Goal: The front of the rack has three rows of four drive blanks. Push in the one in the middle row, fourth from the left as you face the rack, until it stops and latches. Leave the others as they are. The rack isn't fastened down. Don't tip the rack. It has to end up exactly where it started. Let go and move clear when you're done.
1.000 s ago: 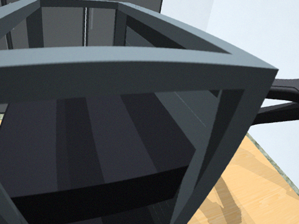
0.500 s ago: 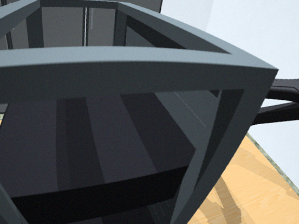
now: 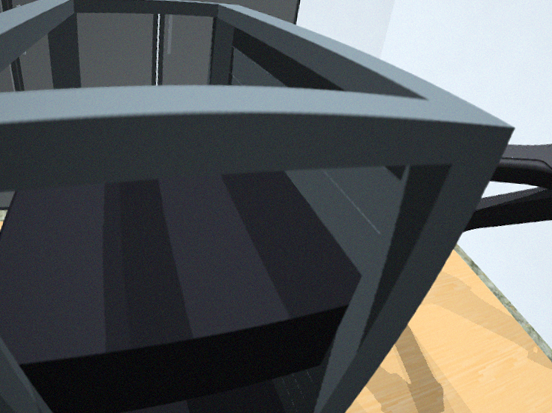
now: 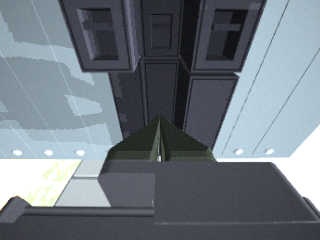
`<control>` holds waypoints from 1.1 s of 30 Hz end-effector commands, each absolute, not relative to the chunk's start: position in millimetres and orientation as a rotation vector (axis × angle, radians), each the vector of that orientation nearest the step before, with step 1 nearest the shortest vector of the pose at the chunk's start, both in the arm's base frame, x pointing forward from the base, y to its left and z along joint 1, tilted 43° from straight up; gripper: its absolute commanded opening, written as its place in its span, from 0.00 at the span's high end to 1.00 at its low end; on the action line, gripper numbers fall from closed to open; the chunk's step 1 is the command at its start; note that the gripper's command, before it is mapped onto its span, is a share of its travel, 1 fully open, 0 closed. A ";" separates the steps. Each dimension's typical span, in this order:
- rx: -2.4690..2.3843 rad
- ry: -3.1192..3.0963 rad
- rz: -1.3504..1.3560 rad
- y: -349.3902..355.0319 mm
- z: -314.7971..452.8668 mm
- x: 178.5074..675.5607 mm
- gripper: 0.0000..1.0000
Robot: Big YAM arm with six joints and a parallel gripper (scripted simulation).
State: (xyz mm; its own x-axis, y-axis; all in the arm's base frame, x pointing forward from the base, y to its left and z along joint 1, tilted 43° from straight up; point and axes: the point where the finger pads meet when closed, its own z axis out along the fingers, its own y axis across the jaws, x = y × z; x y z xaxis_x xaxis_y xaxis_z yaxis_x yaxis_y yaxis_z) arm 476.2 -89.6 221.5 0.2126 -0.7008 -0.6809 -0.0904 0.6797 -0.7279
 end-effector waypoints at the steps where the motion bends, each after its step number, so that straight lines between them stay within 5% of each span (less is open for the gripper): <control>1: -0.773 1.273 -0.480 -83.9 235.7 506.0 1.00; 28: -0.773 1.272 -0.478 -83.9 235.7 505.3 1.00; 33: -0.747 1.293 -0.486 -96.7 227.9 466.9 1.00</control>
